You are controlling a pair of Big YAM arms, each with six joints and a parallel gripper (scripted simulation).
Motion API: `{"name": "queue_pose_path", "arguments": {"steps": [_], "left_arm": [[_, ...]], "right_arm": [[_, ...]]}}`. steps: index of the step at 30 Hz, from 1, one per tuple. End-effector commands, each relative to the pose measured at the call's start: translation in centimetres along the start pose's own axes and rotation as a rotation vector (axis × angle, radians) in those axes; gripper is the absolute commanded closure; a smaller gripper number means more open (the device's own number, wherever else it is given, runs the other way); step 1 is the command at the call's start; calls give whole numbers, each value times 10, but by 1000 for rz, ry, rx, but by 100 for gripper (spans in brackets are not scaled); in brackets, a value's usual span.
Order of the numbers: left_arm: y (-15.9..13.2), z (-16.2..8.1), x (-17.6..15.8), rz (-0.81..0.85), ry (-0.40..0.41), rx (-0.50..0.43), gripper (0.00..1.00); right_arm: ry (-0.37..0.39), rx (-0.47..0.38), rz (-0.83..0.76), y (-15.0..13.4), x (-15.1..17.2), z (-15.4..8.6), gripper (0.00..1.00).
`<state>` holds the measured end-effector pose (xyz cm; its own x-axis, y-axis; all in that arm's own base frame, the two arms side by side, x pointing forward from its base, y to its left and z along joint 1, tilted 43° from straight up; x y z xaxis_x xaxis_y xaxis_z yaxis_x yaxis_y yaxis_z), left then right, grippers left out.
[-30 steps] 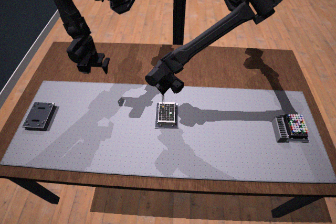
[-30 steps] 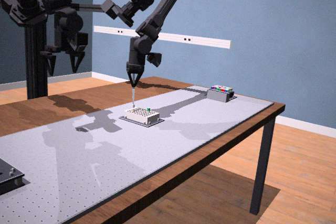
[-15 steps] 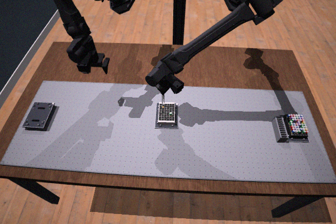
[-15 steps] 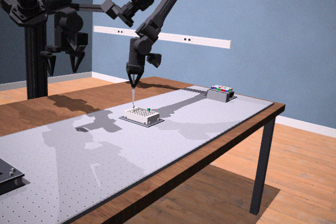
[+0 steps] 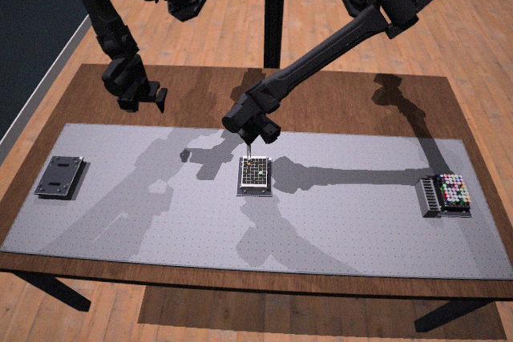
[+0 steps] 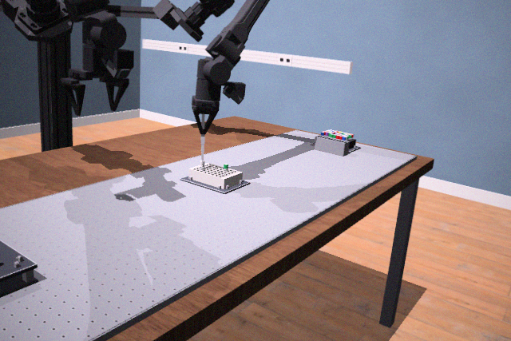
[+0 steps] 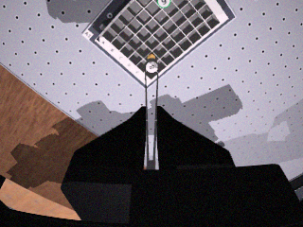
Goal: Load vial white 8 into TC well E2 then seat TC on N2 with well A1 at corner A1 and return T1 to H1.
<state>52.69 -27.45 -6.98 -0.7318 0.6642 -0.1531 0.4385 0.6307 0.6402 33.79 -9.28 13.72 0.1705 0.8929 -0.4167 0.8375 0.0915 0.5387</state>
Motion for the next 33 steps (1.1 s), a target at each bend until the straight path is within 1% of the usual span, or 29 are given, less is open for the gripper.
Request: {"name": "queue_pose_path", "arguments": {"steps": [1,31,32,33], "left_arm": [[2,19,3,-3,18,1,91],[2,25,2,-4,16,0,91],[-19,-1,7,29,18,9,91],[-18,-2,7,28,17,9,91]], "right_arm": [[1,-16,-10,5,0,-2,0],[1,-16,-10,5,0,-2,0],[1,-16,-10,5,0,-2,0],[1,-16,-10,5,0,-2,0]]}}
Point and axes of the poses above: on each arm, the point where the finger pads meet when closed, its own z axis out along the fingers, its own x axis across the jaws, y = z × x, the point moved 8 cm from there along -z, back along the fingers, and after that the axes turned 1 degree about -z, right-handed, at the moved point
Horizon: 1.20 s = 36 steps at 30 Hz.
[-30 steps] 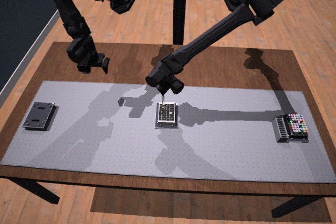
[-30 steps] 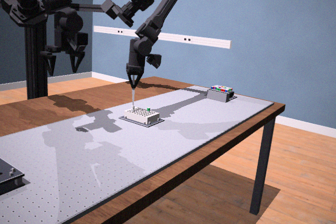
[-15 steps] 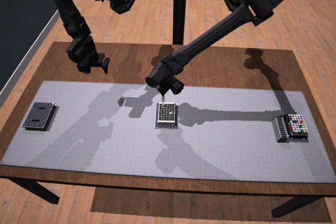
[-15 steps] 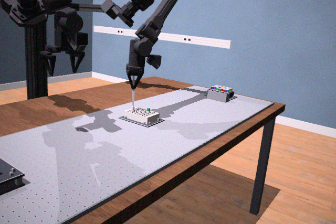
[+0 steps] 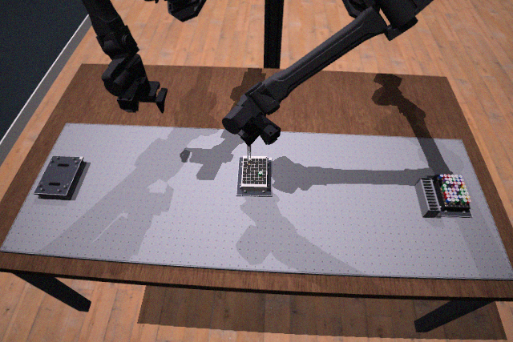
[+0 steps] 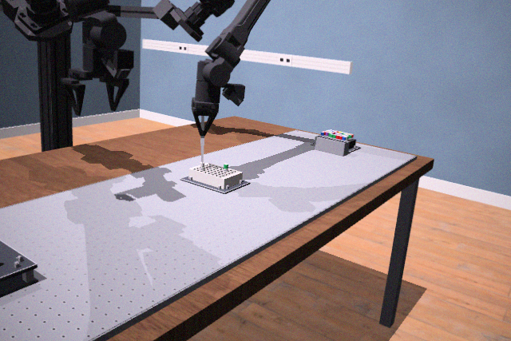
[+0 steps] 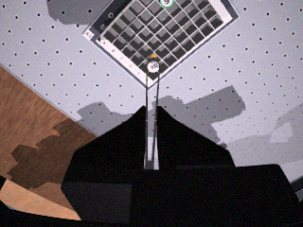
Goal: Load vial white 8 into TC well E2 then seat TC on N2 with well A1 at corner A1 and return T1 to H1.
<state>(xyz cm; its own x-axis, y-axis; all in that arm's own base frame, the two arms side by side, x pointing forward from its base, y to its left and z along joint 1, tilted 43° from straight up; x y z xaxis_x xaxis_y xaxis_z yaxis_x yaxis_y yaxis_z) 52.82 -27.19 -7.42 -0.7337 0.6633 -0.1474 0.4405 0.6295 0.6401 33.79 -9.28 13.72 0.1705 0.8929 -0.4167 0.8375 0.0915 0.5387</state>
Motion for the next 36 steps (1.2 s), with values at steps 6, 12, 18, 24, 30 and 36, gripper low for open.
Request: {"name": "queue_pose_path", "arguments": {"steps": [6,12,18,24,30,36], "left_arm": [[-1,7,4,-6,26,2,91],[0,10,4,-4,28,2,91],[1,12,4,-3,27,2,91],[2,12,2,-3,23,1,91],[2,13,0,-3,18,0,91],[2,14,1,-2,16,0,91]], "right_arm": [[1,-16,-10,5,0,-2,0],[1,-16,-10,5,0,-2,0],[1,-16,-10,5,0,-2,0],[1,-16,-10,5,0,-2,0],[1,-16,-10,5,0,-2,0],[1,-16,-10,5,0,-2,0]]}}
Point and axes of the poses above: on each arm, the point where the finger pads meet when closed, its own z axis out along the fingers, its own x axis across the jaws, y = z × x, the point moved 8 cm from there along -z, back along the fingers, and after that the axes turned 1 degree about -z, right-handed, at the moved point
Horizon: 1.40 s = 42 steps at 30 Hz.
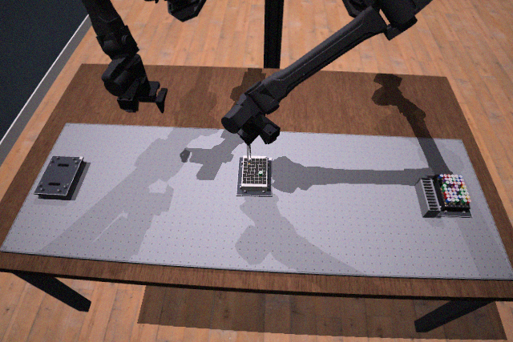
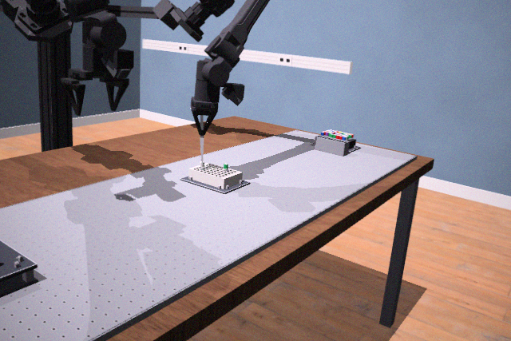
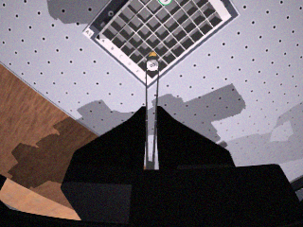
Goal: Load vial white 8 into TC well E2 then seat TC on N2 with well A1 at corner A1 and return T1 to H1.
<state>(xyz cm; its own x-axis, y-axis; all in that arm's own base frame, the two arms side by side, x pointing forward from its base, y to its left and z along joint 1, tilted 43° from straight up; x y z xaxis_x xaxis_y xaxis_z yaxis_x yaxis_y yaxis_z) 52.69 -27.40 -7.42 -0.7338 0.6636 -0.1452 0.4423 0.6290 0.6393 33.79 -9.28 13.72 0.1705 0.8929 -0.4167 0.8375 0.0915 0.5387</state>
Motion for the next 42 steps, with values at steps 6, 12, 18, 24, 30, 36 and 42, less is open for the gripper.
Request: {"name": "queue_pose_path", "arguments": {"steps": [6,12,18,24,30,36,42], "left_arm": [[5,16,-2,-9,8,-3,91],[4,17,1,-6,13,-1,91],[4,17,1,-6,13,-1,91],[4,17,1,-6,13,-1,91],[4,17,1,-6,13,-1,91],[4,17,1,-6,13,-1,91],[4,17,1,-6,13,-1,91]], "right_arm": [[1,-16,-10,5,0,-2,0],[1,-16,-10,5,0,-2,0],[1,-16,-10,5,0,-2,0],[1,-16,-10,5,0,-2,0],[1,-16,-10,5,0,-2,0],[1,-16,-10,5,0,-2,0],[1,-16,-10,5,0,-2,0]]}}
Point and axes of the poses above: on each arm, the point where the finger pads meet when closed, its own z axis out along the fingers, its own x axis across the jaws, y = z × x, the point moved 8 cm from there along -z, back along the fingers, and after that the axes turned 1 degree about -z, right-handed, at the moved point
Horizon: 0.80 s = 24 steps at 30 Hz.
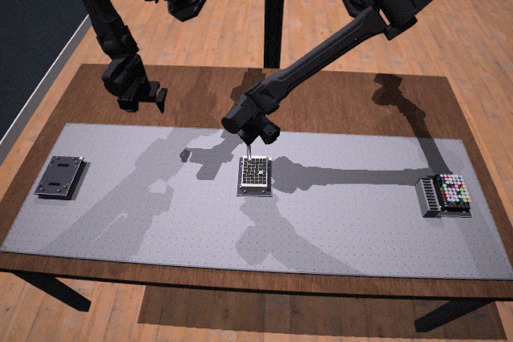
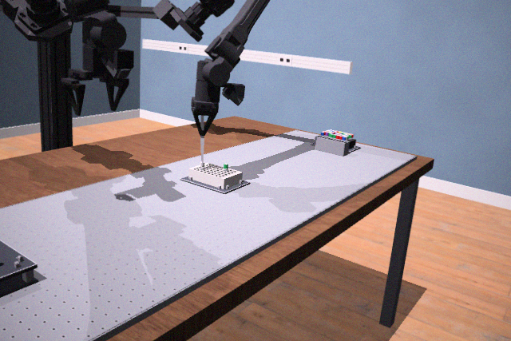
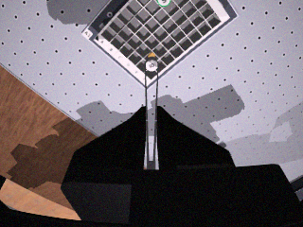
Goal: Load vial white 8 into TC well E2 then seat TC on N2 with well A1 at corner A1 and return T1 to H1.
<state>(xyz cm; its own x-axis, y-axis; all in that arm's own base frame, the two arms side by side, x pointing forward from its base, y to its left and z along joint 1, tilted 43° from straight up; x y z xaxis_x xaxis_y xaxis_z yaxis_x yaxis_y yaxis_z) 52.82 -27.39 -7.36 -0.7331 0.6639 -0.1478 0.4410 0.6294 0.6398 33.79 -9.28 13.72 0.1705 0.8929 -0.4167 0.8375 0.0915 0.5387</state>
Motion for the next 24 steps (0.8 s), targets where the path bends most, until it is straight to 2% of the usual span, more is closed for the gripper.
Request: {"name": "queue_pose_path", "arguments": {"steps": [1,24], "left_arm": [[3,17,2,-5,15,0,91],[3,17,2,-5,15,0,89]], "right_arm": [[1,-16,-10,5,0,-2,0],[1,-16,-10,5,0,-2,0]]}}
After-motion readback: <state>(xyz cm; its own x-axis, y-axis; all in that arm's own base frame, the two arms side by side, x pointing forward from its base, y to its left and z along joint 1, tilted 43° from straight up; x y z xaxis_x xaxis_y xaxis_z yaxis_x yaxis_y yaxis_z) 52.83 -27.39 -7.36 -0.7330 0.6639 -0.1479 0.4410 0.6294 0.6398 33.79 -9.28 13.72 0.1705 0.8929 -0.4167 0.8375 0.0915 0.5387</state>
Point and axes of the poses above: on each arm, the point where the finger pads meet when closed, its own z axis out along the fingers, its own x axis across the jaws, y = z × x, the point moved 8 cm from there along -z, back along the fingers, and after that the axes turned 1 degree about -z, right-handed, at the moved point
